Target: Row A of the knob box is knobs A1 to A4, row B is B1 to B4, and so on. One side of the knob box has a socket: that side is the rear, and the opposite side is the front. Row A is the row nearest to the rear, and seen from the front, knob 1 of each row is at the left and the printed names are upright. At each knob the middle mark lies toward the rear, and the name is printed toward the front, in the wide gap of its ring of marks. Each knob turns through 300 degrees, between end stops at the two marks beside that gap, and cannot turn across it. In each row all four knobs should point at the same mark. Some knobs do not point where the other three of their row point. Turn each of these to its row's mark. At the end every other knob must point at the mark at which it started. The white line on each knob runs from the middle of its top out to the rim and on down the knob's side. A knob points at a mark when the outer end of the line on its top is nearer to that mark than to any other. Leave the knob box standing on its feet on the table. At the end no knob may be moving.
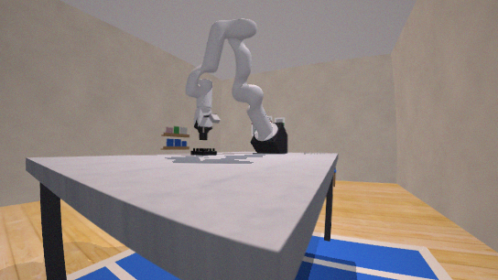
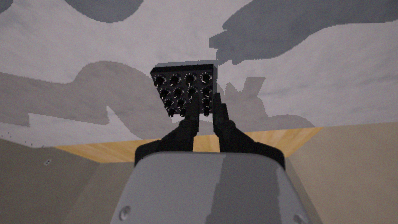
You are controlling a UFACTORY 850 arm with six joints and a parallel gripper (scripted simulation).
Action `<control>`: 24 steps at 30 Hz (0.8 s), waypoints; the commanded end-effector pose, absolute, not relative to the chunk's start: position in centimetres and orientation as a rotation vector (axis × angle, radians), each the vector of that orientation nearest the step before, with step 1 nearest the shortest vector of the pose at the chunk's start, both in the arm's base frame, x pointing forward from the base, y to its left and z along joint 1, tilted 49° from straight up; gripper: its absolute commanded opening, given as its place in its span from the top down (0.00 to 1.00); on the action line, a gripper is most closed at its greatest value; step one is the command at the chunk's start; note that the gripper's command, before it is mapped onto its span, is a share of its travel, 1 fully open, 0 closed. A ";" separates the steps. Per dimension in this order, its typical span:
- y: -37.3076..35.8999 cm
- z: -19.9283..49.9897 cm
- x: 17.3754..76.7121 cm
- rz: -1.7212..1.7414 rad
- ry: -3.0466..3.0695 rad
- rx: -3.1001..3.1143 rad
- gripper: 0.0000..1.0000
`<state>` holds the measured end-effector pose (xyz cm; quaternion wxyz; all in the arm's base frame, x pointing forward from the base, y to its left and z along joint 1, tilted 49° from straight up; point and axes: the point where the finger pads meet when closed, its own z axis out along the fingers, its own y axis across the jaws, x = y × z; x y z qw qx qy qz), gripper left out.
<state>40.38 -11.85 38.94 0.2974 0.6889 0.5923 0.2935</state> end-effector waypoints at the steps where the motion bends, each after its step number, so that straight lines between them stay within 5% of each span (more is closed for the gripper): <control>1: -11.9 38.7 40.7 0.782 1.573 1.829 0.81; 24: -12.1 37.0 42.7 0.782 1.573 1.829 0.81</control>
